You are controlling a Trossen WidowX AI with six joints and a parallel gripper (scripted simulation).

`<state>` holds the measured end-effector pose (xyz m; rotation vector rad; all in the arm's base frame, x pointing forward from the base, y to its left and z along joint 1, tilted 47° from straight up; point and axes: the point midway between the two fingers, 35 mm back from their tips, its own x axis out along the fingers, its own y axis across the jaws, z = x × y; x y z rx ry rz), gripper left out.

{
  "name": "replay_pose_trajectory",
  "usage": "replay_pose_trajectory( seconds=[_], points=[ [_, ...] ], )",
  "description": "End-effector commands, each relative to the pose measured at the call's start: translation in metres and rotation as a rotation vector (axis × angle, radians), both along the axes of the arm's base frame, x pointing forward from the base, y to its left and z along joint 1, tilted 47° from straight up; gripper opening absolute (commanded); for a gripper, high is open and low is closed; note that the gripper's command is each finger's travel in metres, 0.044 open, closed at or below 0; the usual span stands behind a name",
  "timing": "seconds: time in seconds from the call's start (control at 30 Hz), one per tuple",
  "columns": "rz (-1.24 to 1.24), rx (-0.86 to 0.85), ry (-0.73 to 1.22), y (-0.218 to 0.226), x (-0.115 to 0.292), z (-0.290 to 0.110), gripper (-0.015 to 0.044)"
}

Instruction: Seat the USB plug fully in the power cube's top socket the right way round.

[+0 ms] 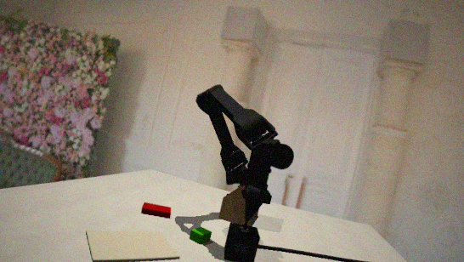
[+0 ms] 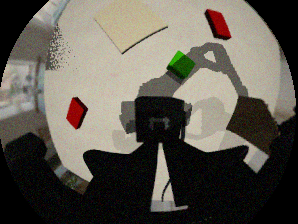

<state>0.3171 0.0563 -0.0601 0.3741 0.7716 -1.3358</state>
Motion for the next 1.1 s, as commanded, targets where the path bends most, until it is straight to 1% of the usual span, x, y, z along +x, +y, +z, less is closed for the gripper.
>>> replay_pose_trajectory(
  seconds=[0.0,0.9,1.0,1.03,1.07],
  points=[
    [-0.001,-0.005,0.003,-0.0027,-0.0005,-0.0017,0.0],
    [-0.001,-0.005,0.003,-0.0027,-0.0005,-0.0017,0.0],
    [0.0,0.0,0.0,-0.0002,-0.0001,-0.0002,0.0079],
    [0.0,0.0,0.0,-0.0002,-0.0001,-0.0002,0.0095],
    [0.0,0.0,0.0,-0.0002,-0.0001,-0.0002,0.0095]
  ],
)
